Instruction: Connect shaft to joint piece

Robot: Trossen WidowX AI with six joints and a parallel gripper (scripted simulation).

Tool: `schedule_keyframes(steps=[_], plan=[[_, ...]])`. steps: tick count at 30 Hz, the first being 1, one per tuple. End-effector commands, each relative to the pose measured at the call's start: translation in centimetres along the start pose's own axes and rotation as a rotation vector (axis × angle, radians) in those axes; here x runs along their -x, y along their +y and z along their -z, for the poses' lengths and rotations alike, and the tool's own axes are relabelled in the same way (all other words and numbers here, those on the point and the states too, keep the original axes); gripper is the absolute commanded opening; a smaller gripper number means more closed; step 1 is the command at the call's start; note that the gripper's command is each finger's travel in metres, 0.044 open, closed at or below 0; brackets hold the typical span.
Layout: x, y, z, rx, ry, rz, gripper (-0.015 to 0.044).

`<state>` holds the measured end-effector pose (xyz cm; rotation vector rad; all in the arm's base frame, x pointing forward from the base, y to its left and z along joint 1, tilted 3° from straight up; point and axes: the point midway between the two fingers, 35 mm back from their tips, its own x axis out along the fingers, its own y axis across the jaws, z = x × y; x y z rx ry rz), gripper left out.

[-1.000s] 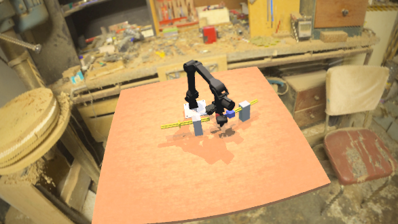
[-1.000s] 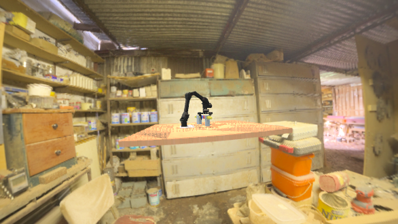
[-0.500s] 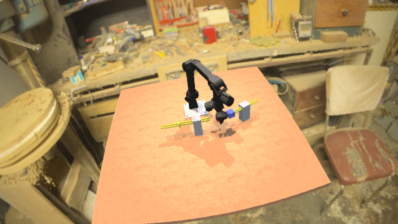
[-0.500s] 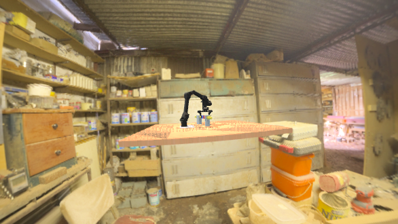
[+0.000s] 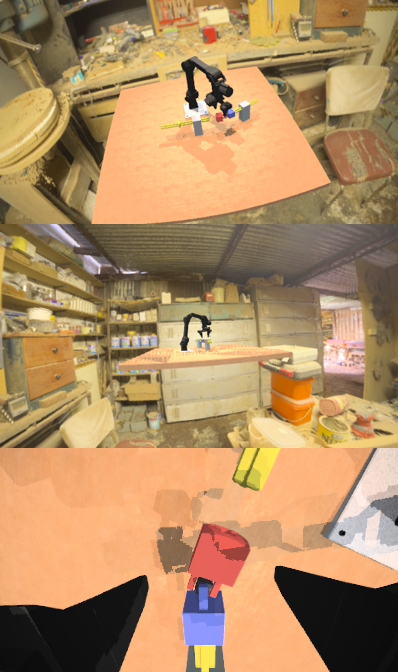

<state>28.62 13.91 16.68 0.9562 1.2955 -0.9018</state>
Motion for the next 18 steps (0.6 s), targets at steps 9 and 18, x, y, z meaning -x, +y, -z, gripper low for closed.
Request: schedule_keyframes(steps=[9,18], plan=[[5.6,-0.2,-0.1,0.401,-0.011,-0.069,0.044],[8.2,-0.7,-0.3,0.616,-0.035,-0.094,0.044]])
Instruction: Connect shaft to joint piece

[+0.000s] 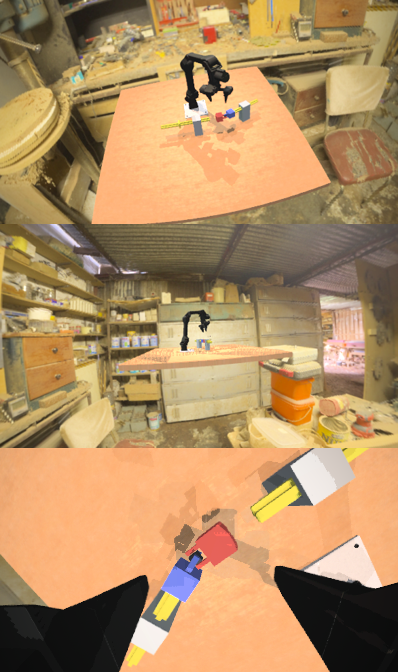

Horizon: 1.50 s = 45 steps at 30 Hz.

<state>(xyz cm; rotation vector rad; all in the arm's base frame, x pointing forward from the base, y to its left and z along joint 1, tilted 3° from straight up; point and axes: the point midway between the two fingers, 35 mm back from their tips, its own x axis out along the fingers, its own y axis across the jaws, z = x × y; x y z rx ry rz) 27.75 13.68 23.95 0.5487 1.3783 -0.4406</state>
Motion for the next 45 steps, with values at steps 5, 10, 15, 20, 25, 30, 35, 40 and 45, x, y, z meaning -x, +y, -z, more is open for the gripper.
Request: schedule_keyframes(steps=[5,10,15,20,25,30,35,40,45], plan=[[0.9,-0.2,0.0,0.055,-0.015,-0.009,0.044],[0.6,-0.5,-0.3,-0.005,0.012,-0.014,0.044],[-0.3,-1.8,-1.4,-0.154,0.081,-0.021,0.044],[-1.2,-3.0,-2.3,-0.305,0.148,-0.031,0.044],[-2.0,-4.3,-3.2,-0.457,0.216,-0.044,0.044],[-2.7,-5.6,-4.0,-0.611,0.284,-0.061,0.044],[-3.2,-6.9,-4.7,-0.764,0.352,-0.081,0.044],[-3.7,-8.2,-5.4,-0.917,0.421,-0.106,0.044],[-4.0,-8.8,-5.7,-0.993,0.456,-0.119,0.044]])
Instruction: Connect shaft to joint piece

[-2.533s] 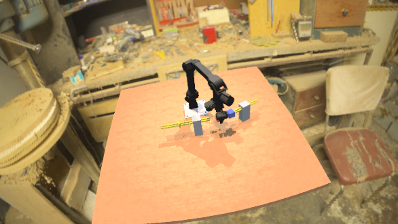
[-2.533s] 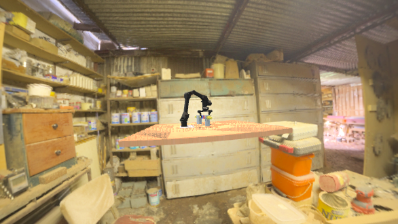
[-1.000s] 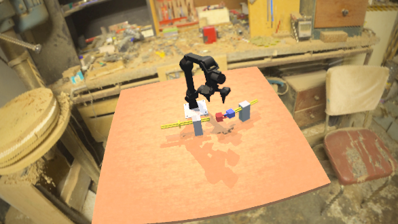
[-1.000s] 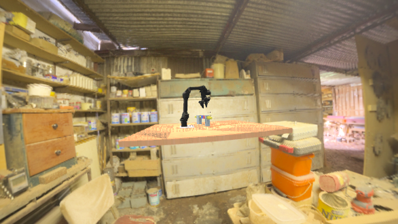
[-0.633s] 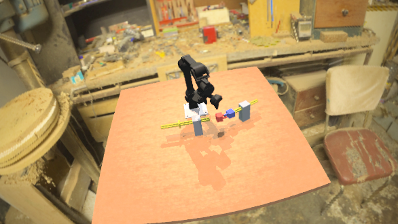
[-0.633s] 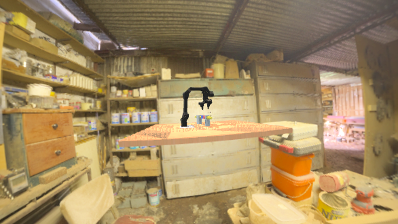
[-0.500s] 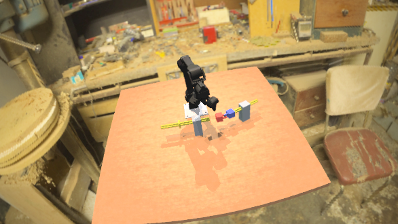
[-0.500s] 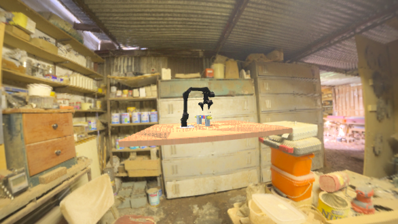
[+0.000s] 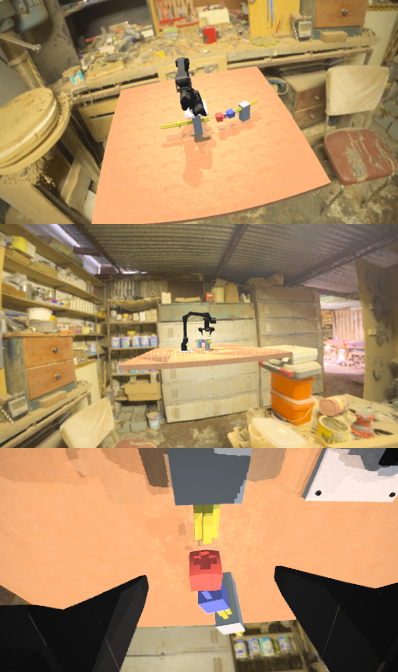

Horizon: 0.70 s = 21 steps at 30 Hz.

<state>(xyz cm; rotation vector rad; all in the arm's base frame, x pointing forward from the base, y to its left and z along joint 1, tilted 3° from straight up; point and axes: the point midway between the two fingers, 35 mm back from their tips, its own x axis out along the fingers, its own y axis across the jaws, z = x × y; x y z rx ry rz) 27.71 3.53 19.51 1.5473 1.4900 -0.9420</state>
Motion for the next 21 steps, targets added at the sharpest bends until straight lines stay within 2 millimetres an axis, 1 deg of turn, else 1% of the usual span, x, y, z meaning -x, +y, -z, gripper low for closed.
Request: schedule_keyframes(steps=[1,8,10,11,13,14,18,21], plan=[[0.3,-0.1,-0.2,-0.042,0.03,-0.019,0.044],[0.3,-0.1,-0.2,-0.042,0.03,-0.019,0.044],[0.5,0.1,-0.6,-0.042,0.027,-0.026,0.044],[0.8,0.3,-1.1,-0.042,0.023,-0.034,0.044],[1.7,0.8,-2.9,-0.042,0.01,-0.059,0.044],[2.4,1.1,-4.2,-0.043,0.0,-0.076,0.044],[5.4,1.5,-10.1,-0.044,-0.051,-0.139,0.044],[7.8,0.8,-14.7,-0.044,-0.094,-0.175,0.044]])
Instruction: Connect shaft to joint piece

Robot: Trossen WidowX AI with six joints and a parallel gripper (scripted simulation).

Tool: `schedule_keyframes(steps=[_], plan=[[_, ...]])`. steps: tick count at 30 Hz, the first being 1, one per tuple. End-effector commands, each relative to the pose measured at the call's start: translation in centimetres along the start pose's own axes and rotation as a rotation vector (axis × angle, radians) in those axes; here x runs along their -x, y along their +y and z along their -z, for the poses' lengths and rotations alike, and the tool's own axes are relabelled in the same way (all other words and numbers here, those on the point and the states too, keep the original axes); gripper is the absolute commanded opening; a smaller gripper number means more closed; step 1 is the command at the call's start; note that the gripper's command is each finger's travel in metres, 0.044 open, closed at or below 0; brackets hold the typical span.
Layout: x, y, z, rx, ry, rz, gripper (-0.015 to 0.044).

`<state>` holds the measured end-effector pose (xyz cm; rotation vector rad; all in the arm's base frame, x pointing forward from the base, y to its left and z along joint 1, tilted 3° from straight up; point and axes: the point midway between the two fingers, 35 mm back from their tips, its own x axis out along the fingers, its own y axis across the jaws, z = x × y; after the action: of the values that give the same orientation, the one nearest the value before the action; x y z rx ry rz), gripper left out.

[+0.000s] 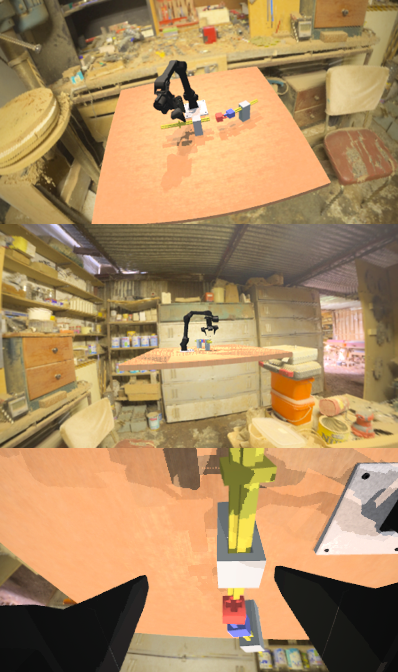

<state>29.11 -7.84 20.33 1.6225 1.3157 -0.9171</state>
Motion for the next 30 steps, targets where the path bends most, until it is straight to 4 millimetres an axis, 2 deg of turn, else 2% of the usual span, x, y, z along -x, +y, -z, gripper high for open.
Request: schedule_keyframes(steps=[1,4,6,12,24,30], plan=[[2.8,-0.6,-6.5,-0.008,-0.061,-0.041,0.044],[4.8,-1.8,-10.6,-0.008,-0.099,-0.064,0.044],[5.4,-2.3,-11.8,-0.008,-0.111,-0.07,0.044],[5.4,-2.3,-12.0,-0.007,-0.116,-0.068,0.044],[-0.3,-2.6,-13.8,0.043,-0.444,0.051,0.044],[-0.6,-2.7,-13.9,0.045,-0.464,0.054,0.044]])
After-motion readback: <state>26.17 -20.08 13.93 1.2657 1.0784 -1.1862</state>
